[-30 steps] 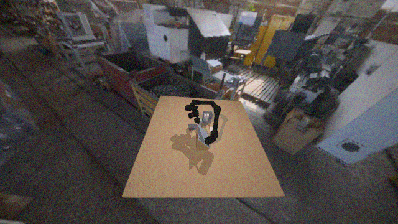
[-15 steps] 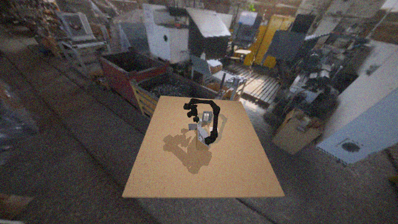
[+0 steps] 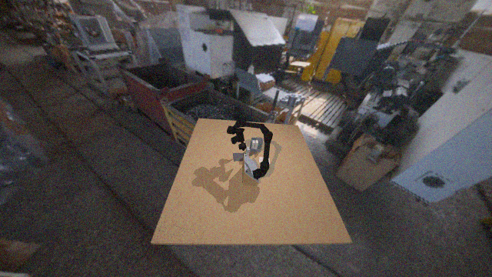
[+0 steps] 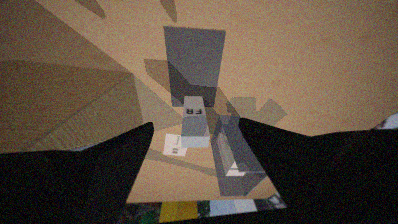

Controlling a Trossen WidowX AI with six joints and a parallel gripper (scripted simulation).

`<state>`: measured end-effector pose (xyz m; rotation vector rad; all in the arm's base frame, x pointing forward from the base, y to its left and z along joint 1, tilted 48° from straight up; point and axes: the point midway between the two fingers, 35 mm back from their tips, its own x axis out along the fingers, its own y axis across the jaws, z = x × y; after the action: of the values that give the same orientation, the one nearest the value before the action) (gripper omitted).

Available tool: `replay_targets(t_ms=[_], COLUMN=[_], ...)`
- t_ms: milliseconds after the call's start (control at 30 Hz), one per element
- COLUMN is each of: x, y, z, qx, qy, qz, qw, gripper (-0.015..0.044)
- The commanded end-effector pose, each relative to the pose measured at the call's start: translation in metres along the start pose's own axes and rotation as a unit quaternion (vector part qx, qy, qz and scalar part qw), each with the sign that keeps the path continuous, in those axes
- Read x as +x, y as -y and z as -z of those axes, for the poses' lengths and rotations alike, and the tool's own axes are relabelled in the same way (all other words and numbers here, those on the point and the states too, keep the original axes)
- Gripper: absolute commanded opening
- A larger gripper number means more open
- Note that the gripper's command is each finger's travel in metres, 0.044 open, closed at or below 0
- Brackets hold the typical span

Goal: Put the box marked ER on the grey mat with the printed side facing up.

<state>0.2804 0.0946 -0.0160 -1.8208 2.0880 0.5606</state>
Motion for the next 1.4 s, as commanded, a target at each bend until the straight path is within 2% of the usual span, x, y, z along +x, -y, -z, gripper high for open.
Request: replay_targets(t_ms=[0, 333, 600, 1133, 1367], x=[-0.008, -0.015, -0.011, 0.003, 0.003], y=[-0.001, -0.002, -0.001, -0.002, -0.003], z=[0.002, 0.005, 0.022, 0.06, 0.062], qx=[-0.002, 0.0, 0.005, 0.022, 0.023], qy=[0.009, 0.018, 0.048, 0.12, 0.123], qz=[0.006, 0.017, 0.011, 0.009, 0.009], qw=[1.0, 1.0, 0.999, 0.992, 0.992], gripper=[0.044, 0.044, 0.0241, 0.0241, 0.0241])
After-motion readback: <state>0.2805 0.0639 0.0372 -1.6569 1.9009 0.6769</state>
